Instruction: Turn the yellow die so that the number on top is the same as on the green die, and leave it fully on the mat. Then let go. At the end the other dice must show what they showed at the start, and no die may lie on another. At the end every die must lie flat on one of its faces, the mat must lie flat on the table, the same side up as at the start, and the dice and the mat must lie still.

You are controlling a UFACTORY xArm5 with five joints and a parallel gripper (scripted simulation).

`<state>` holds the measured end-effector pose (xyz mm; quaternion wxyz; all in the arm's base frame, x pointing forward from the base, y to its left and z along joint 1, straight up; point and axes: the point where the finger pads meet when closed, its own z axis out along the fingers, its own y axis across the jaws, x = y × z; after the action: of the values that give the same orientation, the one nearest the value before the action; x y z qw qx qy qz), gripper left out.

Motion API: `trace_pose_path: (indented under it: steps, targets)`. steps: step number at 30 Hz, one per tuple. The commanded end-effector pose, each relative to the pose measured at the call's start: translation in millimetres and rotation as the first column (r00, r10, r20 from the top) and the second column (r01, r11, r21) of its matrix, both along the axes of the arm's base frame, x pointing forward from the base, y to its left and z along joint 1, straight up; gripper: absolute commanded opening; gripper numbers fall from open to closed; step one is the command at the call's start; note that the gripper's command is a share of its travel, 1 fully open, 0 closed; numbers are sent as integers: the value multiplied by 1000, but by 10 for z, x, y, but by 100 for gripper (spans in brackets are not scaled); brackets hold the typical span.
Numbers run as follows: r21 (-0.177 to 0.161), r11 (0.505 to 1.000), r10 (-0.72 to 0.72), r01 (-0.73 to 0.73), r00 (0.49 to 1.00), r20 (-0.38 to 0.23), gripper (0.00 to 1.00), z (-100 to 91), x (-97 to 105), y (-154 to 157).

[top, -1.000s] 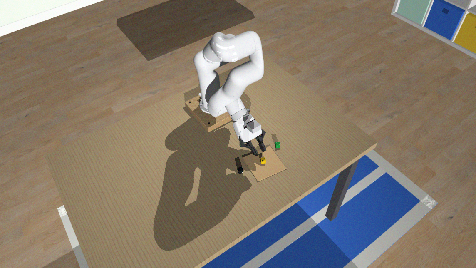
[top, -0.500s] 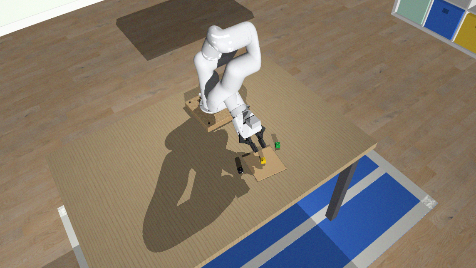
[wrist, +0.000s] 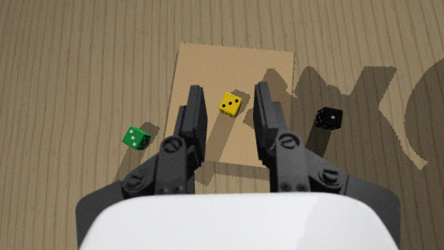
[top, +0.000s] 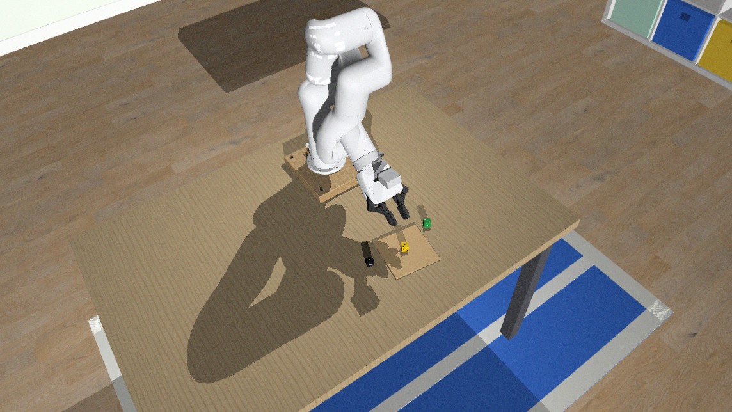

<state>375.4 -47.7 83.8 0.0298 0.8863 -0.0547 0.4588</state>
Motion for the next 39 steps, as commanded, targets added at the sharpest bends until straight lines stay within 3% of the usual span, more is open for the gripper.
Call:
trace_pose_path:
  steps: [1, 5, 10, 19, 22, 24, 36, 39]
  targets:
    - [1, 1000, 0, 0, 1000, -6, 36, 18, 8, -1]
    - [2, 1000, 0, 0, 1000, -15, 36, 18, 17, -2]
    - [9, 1000, 0, 0, 998, -69, 36, 26, 59, -8]
    - [35, 999, 5, 6, 960, -280, 36, 77, 157, -24]
    - [36, 999, 5, 6, 958, -287, 36, 80, 161, -24]
    - [44, 999, 7, 9, 936, -351, 36, 100, 206, -31]
    - [70, 997, 21, 22, 832, -555, 36, 187, 333, -49]
    - [72, 997, 22, 23, 822, -569, 36, 191, 344, -50]
